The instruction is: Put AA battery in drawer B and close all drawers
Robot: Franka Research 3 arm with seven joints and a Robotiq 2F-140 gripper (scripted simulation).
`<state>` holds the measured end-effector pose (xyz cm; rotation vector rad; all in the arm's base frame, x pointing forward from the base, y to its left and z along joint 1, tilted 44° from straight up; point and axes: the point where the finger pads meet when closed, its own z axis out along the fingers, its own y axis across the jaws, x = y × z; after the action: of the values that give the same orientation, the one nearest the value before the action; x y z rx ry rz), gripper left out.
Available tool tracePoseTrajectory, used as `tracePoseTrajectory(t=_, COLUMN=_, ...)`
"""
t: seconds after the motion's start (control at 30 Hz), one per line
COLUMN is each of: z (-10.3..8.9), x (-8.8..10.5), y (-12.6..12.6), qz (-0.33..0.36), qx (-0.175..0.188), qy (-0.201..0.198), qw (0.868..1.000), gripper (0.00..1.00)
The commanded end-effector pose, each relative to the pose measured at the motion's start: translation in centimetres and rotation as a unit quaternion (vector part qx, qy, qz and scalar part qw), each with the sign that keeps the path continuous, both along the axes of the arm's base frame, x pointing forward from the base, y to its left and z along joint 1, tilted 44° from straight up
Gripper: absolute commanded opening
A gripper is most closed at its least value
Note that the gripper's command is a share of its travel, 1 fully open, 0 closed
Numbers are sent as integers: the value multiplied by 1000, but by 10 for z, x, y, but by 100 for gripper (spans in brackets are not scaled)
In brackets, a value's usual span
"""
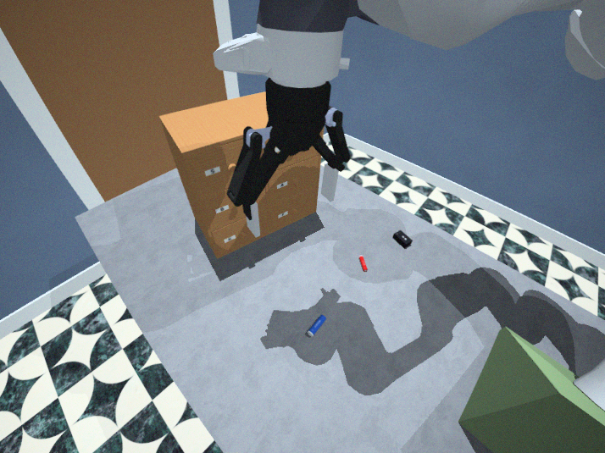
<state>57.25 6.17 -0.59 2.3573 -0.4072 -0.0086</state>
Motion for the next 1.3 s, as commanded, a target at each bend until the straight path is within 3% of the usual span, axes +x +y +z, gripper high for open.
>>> tracePoseTrajectory(t=0.0, z=-20, x=8, y=16, qz=-11, qx=-11, qy=-3, qw=1000, gripper=100)
tracePoseTrajectory(t=0.13, z=-35, x=15, y=31, qz=-11, qx=-11, qy=-2, qw=1000, gripper=100)
tracePoseTrajectory(t=0.33, z=-42, x=18, y=37, qz=-11, qx=-11, qy=-2, qw=1000, gripper=100)
tracePoseTrajectory(t=0.87, z=-43, x=19, y=37, qz=-7, qx=-13, qy=-6, qw=1000, gripper=100)
tracePoseTrajectory(t=1.27, z=-46, x=23, y=32, qz=22, qx=-25, qy=-35, qw=999, gripper=100)
